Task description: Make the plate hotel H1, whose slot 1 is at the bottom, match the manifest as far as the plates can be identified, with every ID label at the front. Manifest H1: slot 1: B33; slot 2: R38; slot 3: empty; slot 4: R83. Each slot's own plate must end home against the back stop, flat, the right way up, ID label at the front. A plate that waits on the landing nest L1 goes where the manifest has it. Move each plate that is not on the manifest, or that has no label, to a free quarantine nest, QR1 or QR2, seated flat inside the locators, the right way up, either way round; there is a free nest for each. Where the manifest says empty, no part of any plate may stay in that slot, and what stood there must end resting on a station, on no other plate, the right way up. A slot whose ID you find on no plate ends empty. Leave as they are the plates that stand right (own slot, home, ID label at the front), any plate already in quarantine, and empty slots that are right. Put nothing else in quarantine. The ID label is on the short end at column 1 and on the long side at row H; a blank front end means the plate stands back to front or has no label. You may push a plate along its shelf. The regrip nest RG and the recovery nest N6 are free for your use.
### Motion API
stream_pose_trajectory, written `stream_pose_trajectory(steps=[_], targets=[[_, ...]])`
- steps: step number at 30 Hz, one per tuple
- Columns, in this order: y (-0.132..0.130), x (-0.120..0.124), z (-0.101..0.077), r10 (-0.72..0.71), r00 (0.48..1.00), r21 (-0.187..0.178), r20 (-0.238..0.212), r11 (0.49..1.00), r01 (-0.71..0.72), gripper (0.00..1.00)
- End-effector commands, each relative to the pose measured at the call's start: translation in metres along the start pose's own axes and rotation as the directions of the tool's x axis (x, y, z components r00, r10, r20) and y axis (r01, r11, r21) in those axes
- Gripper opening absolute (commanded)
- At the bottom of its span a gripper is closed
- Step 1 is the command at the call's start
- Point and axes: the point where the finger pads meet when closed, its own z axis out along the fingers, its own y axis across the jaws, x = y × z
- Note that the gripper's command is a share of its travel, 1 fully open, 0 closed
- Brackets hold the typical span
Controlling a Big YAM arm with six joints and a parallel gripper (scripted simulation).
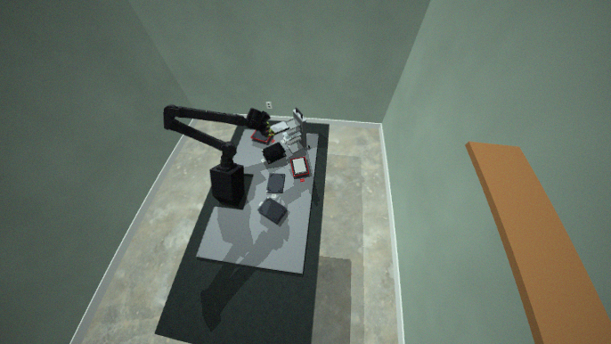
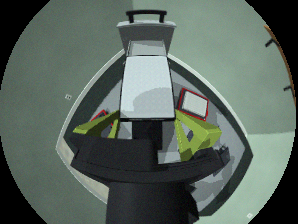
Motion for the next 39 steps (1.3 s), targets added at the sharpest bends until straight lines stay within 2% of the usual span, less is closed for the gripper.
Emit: stream_pose_trajectory(steps=[1,39], targets=[[0.018,-0.042,-0.001,-0.019,0.997,-0.031,0.078,0.999,0.021,0.86],[0.017,-0.052,0.021,-0.017,0.997,-0.030,0.077,0.999,0.019,0.86]])
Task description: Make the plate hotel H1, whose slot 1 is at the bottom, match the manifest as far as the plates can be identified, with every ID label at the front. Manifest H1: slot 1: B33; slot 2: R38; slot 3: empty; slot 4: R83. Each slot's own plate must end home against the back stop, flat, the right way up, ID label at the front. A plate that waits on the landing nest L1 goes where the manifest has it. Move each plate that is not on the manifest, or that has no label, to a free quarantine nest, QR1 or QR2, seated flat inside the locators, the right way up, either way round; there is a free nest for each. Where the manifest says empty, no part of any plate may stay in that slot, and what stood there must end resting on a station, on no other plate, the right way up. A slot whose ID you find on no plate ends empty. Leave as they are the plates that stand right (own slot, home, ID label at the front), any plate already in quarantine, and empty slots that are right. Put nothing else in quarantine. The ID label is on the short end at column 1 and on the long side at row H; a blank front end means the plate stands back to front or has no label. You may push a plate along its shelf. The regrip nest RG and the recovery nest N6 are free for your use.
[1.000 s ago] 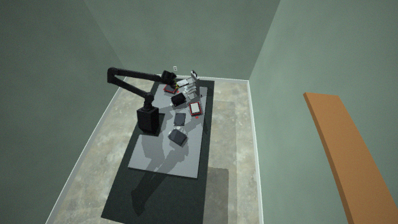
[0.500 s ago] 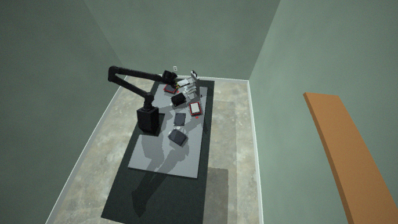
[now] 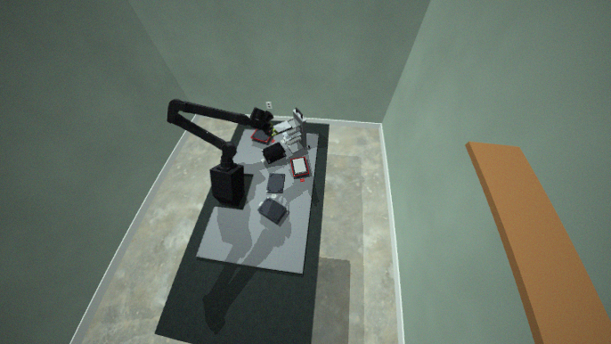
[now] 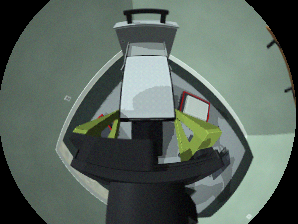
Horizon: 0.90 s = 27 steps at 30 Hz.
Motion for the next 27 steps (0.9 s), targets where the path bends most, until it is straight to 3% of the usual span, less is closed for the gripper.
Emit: stream_pose_trajectory(steps=[1,25,27], targets=[[0.017,-0.042,0.000,-0.017,0.997,-0.030,0.079,0.999,0.020,0.86],[0.017,-0.048,0.012,-0.016,0.997,-0.031,0.078,0.999,0.019,0.86],[0.009,-0.034,0.010,-0.015,0.998,-0.014,0.055,1.000,0.016,0.86]])
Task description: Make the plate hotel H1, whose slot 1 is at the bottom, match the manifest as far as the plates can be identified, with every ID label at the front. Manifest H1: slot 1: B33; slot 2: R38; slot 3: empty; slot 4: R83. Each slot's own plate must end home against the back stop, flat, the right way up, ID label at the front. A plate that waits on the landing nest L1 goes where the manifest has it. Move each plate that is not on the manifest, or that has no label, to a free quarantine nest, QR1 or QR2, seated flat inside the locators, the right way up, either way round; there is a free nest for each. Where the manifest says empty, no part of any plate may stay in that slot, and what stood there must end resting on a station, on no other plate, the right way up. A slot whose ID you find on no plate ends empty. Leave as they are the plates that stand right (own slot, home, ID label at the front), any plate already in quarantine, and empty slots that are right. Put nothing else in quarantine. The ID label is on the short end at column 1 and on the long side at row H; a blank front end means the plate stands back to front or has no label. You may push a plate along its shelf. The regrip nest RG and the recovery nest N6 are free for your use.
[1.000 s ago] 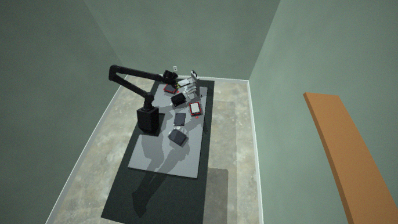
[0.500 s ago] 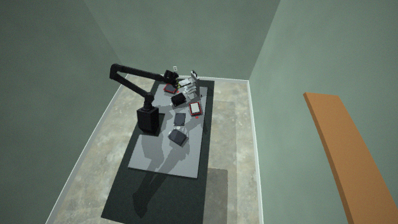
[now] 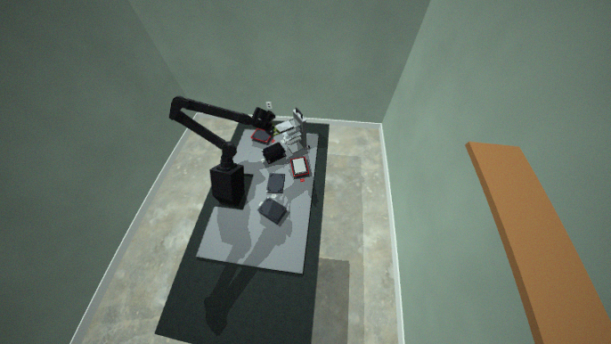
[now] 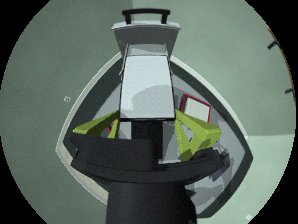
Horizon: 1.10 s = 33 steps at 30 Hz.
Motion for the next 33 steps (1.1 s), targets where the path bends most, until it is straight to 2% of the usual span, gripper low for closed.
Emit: stream_pose_trajectory(steps=[1,18,19,33], targets=[[0.009,-0.026,-0.002,-0.015,0.998,-0.014,0.055,1.000,0.016,0.86],[0.009,-0.026,-0.002,-0.015,0.998,-0.014,0.055,1.000,0.016,0.86],[0.017,-0.041,0.001,-0.016,0.997,-0.031,0.078,0.999,0.018,0.86],[0.017,-0.043,0.009,-0.016,0.997,-0.031,0.077,0.999,0.018,0.86]])
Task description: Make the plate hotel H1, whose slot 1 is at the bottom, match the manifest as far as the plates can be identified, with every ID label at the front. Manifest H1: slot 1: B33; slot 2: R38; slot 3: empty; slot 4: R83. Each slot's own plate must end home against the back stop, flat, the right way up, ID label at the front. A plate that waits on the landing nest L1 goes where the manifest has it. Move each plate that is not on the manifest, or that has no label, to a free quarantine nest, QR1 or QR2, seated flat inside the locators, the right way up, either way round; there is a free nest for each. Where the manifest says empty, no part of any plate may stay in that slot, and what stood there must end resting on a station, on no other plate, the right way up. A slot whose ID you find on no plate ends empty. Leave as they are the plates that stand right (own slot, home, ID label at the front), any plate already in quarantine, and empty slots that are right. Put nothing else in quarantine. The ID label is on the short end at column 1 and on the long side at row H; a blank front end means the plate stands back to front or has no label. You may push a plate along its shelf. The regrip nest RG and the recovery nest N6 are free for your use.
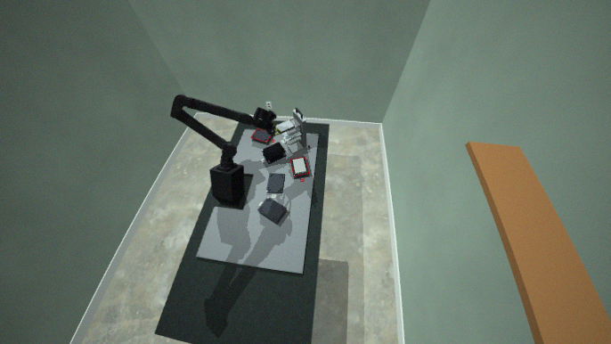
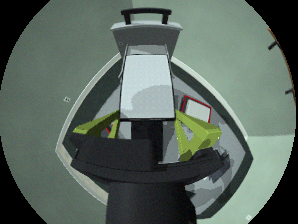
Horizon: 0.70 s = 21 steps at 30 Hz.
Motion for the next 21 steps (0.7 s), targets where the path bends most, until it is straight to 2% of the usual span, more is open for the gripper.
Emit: stream_pose_trajectory(steps=[1,21], targets=[[0.017,-0.039,0.002,-0.015,0.997,-0.031,0.074,0.999,0.018,0.86],[0.015,-0.038,0.015,-0.013,0.998,-0.029,0.066,0.999,0.015,0.86]])
